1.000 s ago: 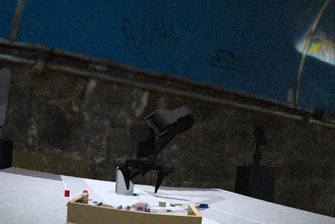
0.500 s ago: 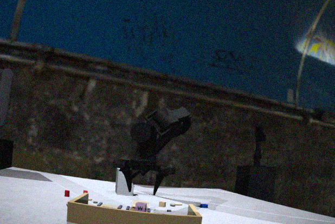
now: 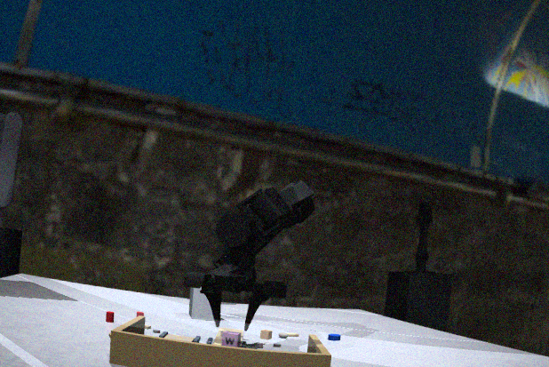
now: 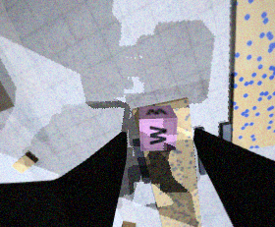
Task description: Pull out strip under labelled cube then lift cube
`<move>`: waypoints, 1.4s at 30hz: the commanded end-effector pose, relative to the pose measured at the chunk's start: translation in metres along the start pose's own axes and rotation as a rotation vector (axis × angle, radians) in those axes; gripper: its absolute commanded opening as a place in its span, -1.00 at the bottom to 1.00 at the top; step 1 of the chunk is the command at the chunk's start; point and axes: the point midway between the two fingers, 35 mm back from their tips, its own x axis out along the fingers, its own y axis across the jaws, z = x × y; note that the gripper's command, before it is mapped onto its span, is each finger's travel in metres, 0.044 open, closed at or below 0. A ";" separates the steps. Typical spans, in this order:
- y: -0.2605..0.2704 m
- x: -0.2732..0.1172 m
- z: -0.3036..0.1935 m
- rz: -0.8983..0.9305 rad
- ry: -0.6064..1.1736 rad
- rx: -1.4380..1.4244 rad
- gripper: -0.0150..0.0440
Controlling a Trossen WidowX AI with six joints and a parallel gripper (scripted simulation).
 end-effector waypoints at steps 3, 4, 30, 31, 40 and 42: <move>0.000 0.013 -0.002 0.004 0.010 0.007 0.36; 0.000 0.014 -0.003 0.004 0.010 0.007 0.36; 0.001 0.030 -0.003 0.001 0.005 0.000 -0.07; 0.001 0.030 -0.003 0.001 0.005 0.000 -0.09; -0.003 0.026 -0.009 -0.003 0.006 -0.007 -0.49; -0.006 0.021 -0.015 -0.004 0.007 -0.008 -0.49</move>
